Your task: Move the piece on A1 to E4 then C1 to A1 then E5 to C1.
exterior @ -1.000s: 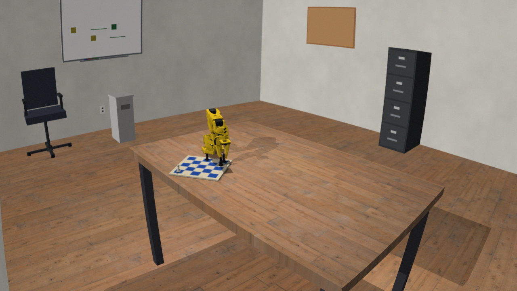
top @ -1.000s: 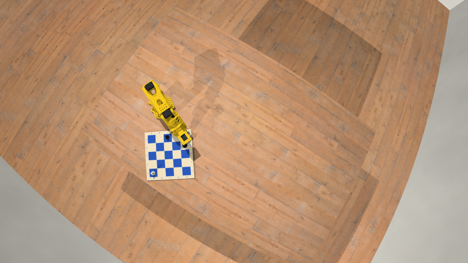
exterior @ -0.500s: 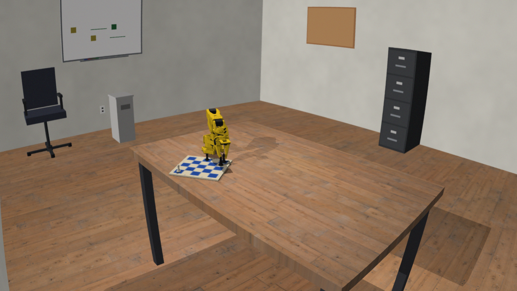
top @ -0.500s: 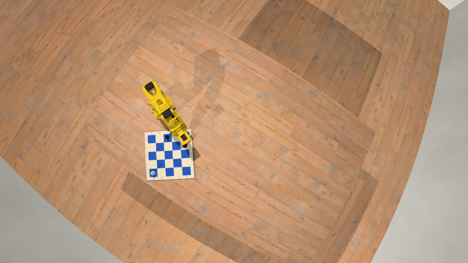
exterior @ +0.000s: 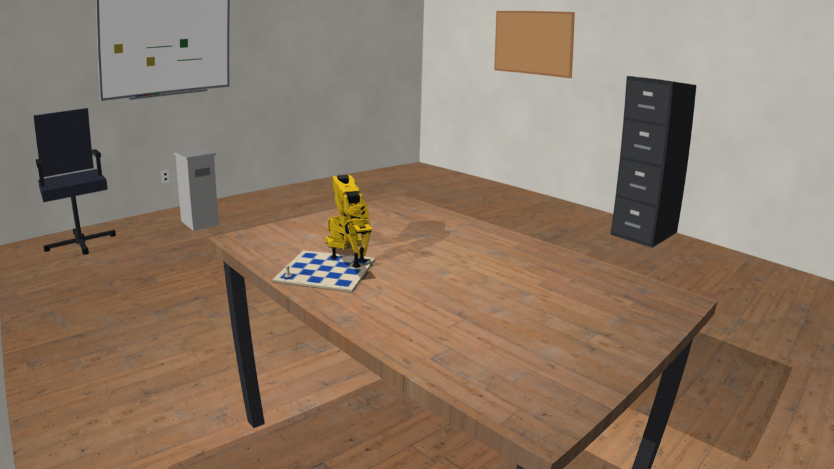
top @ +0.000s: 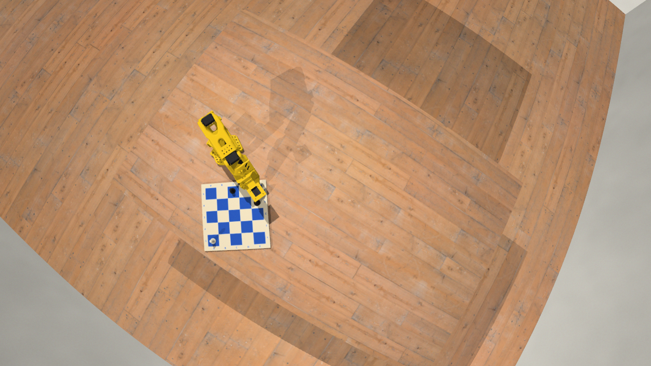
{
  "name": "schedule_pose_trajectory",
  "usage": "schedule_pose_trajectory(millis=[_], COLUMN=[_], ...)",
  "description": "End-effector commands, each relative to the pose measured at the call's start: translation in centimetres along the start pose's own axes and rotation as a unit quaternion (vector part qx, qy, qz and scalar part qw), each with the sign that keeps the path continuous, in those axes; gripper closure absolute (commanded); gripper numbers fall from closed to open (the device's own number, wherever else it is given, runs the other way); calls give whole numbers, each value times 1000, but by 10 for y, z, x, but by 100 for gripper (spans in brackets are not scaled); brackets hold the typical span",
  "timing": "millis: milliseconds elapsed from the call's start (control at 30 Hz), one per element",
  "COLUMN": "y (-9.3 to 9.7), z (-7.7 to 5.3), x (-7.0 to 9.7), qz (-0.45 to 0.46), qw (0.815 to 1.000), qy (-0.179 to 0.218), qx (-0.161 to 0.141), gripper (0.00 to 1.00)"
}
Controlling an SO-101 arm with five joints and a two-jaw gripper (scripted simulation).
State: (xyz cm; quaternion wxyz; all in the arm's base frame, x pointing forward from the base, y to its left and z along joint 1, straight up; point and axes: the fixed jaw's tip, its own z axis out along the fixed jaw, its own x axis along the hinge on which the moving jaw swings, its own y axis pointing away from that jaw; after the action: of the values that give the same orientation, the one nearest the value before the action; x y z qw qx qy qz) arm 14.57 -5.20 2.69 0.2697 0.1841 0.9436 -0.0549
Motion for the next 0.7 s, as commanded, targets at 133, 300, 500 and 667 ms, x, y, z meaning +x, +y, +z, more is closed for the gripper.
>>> schedule_pose_trajectory(millis=[133,300,500,667], y=[-1,-1,-1,-1], z=[2,2,2,2], x=[4,4,4,4], qz=[2,2,2,2], qw=[1000,1000,1000,1000], qy=[9,9,9,9], qx=[2,2,2,2], gripper=[100,100,100,100])
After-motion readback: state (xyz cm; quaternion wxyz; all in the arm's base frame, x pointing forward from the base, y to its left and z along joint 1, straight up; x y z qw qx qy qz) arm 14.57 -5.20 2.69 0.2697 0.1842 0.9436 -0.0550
